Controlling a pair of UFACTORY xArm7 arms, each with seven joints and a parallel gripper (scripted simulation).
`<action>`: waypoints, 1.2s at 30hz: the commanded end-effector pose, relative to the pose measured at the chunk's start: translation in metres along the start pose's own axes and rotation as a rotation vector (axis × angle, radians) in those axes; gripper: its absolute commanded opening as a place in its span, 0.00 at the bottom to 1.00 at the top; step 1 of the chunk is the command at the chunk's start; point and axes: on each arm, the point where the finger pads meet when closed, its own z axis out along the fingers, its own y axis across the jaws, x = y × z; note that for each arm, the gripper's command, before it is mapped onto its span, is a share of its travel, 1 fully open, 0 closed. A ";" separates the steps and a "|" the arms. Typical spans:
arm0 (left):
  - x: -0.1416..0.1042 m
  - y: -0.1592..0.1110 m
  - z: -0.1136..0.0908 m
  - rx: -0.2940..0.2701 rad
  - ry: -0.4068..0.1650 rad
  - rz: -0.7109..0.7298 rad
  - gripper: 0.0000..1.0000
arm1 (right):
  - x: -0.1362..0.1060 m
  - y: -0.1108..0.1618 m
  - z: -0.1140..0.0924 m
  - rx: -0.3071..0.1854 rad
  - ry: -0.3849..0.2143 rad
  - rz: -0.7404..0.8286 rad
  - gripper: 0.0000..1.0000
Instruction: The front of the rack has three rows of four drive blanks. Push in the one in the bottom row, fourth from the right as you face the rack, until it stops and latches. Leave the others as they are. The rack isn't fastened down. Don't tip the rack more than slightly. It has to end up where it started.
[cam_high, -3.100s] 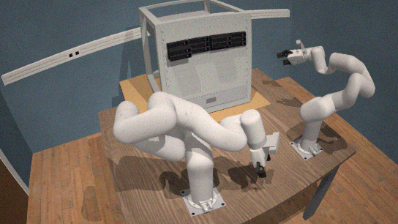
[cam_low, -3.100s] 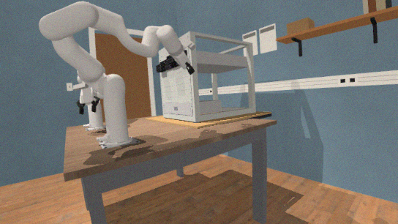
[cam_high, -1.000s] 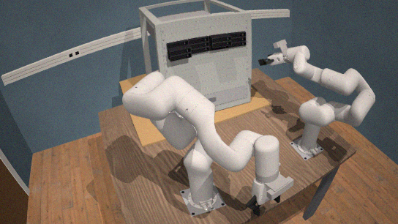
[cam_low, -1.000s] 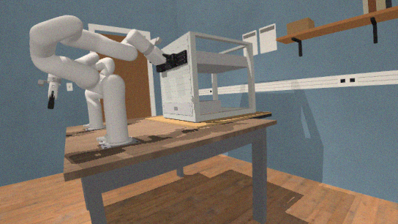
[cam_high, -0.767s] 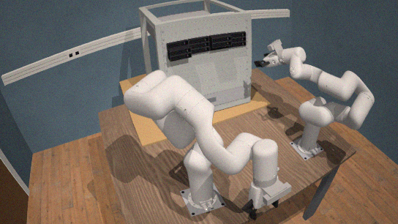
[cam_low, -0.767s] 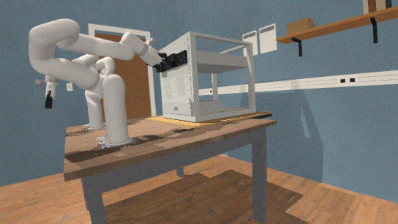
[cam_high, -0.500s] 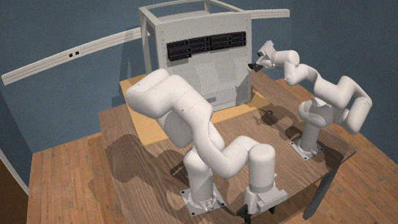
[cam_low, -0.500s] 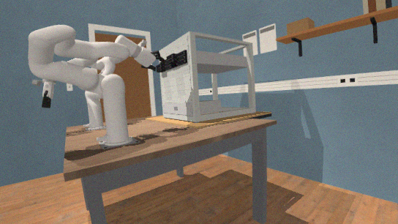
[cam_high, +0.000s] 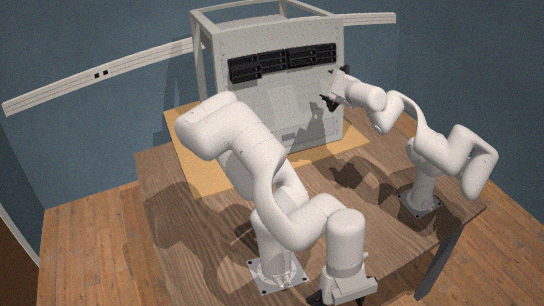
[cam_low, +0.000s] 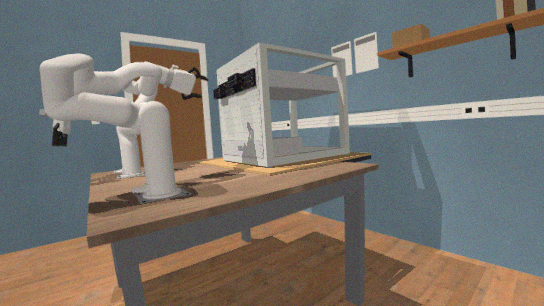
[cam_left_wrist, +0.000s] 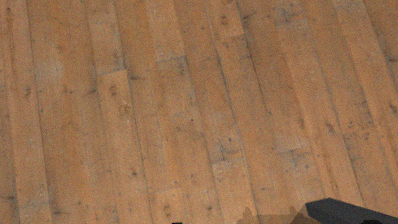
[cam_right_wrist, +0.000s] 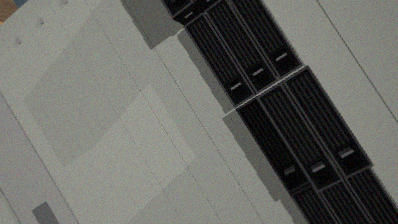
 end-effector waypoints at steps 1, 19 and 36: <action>0.011 0.017 -0.003 -0.009 -0.001 0.048 1.00 | 0.043 -0.014 -0.010 -0.100 -0.005 -0.190 1.00; 0.031 0.081 -0.009 -0.041 -0.018 0.212 1.00 | 0.075 -0.026 -0.020 -0.170 0.006 -0.347 1.00; 0.039 0.145 -0.017 -0.067 -0.035 0.364 1.00 | 0.075 -0.026 -0.020 -0.170 0.006 -0.347 1.00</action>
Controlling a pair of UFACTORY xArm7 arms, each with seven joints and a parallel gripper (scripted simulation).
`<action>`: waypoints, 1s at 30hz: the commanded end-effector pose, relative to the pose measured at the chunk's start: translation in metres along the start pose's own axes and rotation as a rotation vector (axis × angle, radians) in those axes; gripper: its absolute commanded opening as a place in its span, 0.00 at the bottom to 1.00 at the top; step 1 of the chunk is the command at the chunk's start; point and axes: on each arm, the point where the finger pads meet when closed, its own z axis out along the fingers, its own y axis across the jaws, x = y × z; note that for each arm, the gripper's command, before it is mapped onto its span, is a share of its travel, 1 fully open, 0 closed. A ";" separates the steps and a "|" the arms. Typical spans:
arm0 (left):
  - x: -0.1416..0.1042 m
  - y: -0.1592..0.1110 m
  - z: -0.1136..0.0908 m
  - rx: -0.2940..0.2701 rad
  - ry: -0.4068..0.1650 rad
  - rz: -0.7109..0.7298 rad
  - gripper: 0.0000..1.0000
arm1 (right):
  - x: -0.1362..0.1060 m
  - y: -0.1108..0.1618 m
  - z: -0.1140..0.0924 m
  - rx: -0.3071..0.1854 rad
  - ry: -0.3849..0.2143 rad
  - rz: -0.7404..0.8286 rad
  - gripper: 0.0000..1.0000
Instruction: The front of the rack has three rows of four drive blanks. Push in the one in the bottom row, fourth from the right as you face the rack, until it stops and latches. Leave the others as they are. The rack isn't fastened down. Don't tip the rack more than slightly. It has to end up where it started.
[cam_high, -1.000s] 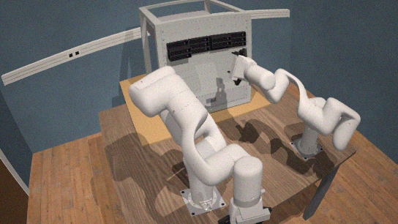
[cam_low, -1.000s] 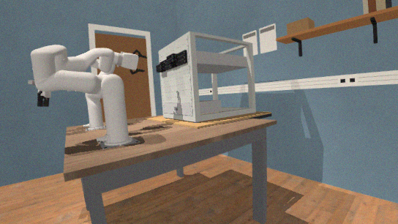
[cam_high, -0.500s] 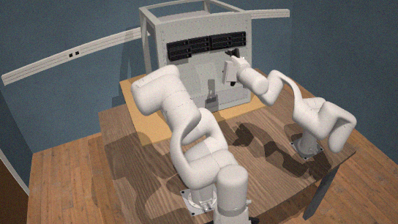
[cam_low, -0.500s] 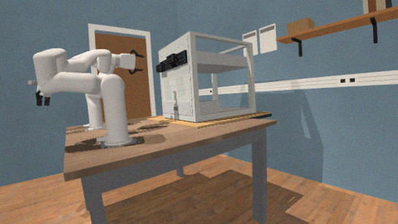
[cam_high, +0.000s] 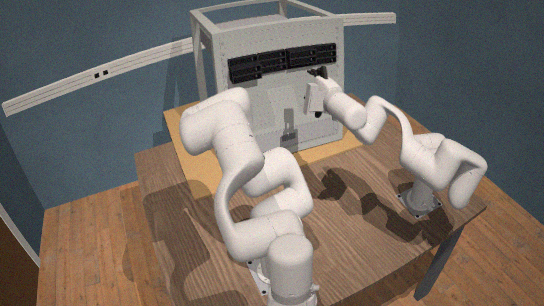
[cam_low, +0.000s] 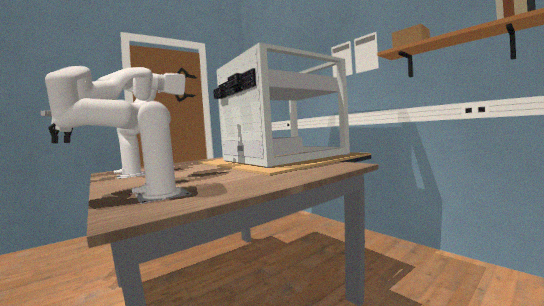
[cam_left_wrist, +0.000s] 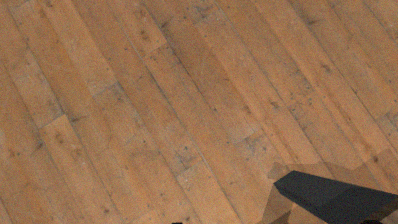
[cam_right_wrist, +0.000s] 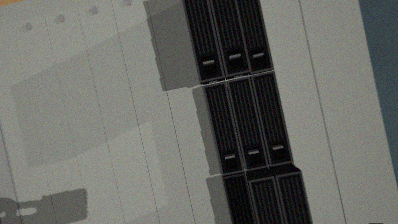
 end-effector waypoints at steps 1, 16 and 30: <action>0.009 0.018 -0.003 -0.006 -0.001 0.046 1.00 | 0.000 0.001 0.000 0.000 0.001 0.003 1.00; 0.023 0.072 -0.007 -0.025 -0.016 0.175 1.00 | 0.000 0.001 0.000 0.000 0.001 0.003 1.00; 0.028 0.125 -0.012 -0.040 -0.030 0.294 1.00 | 0.000 0.001 0.000 0.000 0.001 0.003 1.00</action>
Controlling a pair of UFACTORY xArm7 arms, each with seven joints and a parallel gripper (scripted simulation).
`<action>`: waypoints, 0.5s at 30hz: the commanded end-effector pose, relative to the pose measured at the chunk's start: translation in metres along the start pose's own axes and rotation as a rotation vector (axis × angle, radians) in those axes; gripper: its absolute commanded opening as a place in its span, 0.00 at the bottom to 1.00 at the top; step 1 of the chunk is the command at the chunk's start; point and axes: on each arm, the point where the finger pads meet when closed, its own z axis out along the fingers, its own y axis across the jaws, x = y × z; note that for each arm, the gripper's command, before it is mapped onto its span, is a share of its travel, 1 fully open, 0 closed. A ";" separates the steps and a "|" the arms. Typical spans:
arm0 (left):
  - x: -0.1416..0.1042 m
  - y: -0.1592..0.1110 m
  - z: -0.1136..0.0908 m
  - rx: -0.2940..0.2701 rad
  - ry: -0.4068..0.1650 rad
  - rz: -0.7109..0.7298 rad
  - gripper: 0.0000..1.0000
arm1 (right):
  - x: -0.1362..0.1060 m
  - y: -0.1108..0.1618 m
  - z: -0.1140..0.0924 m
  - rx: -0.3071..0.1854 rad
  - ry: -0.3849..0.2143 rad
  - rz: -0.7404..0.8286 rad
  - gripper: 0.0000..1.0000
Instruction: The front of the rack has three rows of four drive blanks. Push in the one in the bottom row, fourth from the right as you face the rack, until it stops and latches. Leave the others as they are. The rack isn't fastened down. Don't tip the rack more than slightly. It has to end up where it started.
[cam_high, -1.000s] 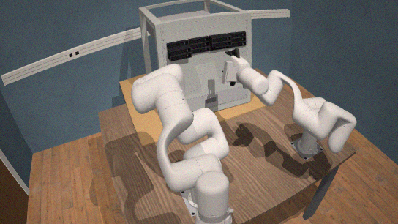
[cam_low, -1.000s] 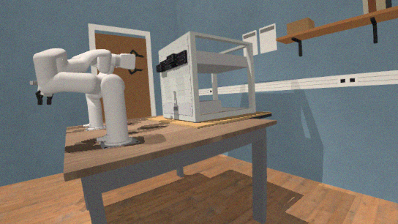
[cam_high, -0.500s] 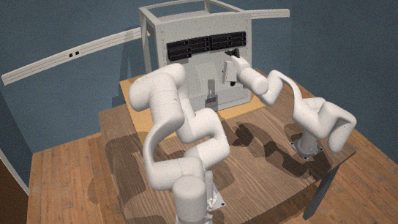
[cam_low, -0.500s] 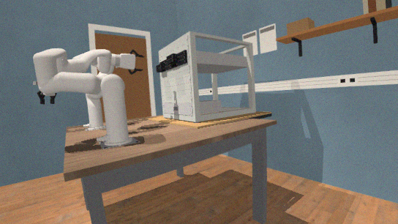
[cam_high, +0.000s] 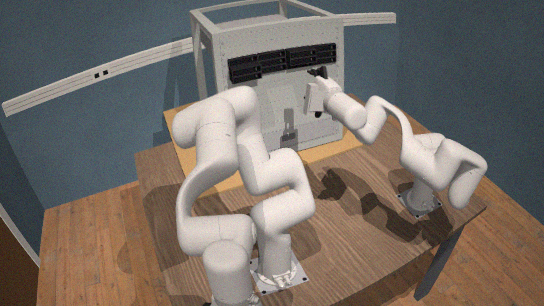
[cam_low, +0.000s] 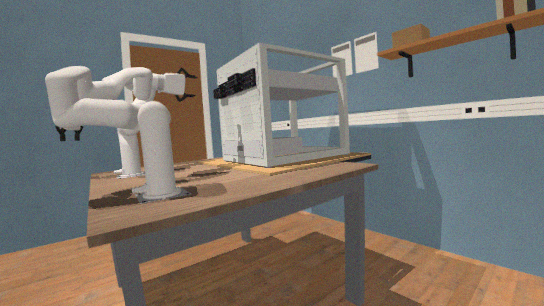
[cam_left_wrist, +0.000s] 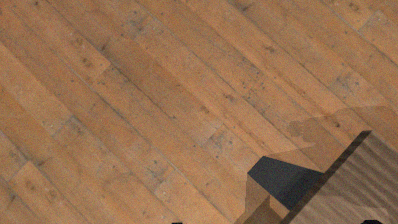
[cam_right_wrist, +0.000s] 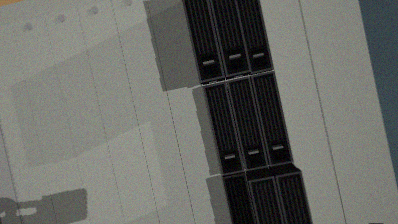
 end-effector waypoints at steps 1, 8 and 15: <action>0.008 0.018 -0.003 -0.004 -0.001 0.044 1.00 | 0.000 0.001 0.000 0.000 0.001 0.003 1.00; 0.012 0.038 -0.004 -0.009 -0.006 0.088 1.00 | 0.000 0.001 0.000 0.000 0.001 0.003 1.00; 0.018 0.070 -0.007 -0.017 -0.015 0.161 1.00 | 0.009 0.001 -0.003 -0.019 0.004 -0.038 1.00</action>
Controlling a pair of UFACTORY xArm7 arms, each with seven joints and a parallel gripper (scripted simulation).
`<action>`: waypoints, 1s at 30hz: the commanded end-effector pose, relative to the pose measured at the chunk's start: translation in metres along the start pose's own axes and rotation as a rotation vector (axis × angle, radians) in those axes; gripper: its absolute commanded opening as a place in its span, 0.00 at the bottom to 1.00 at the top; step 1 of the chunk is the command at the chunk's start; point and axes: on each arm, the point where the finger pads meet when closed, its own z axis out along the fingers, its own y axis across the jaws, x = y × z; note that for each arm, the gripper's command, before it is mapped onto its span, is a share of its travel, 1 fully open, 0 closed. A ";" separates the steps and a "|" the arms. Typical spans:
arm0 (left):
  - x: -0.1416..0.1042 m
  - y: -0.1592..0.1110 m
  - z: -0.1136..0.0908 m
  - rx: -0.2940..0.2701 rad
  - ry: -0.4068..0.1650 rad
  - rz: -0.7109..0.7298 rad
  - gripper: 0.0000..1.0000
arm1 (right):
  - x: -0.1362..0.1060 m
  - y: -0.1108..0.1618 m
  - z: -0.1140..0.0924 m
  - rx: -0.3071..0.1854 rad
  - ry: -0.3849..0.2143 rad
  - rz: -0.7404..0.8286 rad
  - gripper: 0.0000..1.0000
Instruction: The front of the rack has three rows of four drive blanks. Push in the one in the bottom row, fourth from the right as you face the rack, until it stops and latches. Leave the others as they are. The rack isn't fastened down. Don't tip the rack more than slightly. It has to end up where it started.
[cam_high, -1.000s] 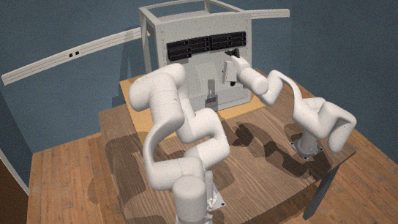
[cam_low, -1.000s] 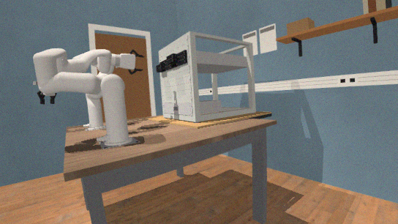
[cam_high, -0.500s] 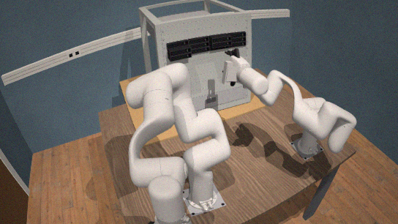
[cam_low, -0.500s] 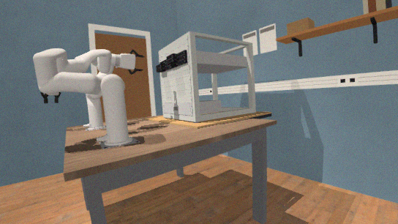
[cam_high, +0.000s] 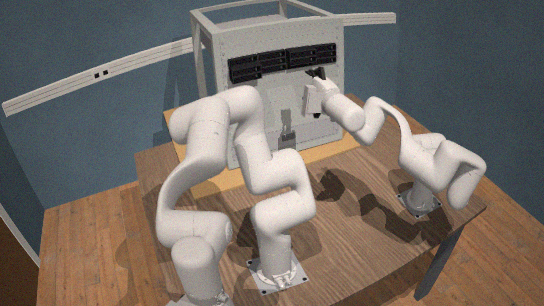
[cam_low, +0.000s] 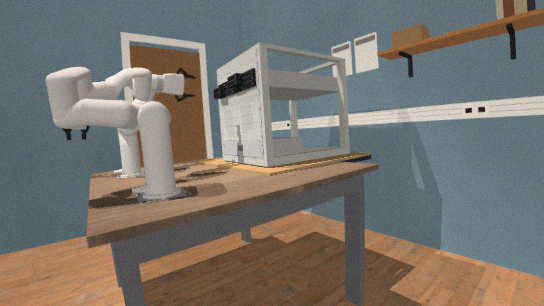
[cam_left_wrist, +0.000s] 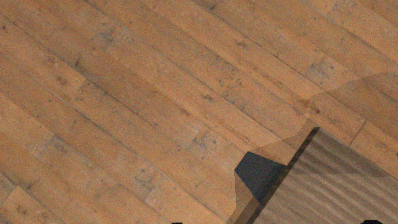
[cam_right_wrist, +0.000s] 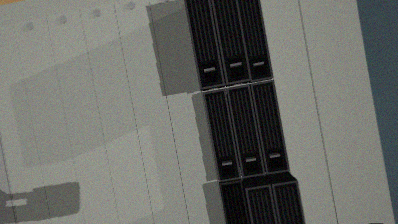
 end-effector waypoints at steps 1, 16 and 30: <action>0.007 0.019 -0.003 -0.003 -0.001 0.043 1.00 | 0.002 0.002 -0.001 -0.004 0.001 -0.005 1.00; 0.016 0.075 -0.007 -0.014 -0.016 0.166 1.00 | 0.002 0.002 -0.001 -0.004 0.001 -0.005 1.00; 0.016 0.127 -0.010 -0.022 -0.030 0.279 1.00 | 0.016 0.002 -0.005 -0.034 0.006 -0.071 1.00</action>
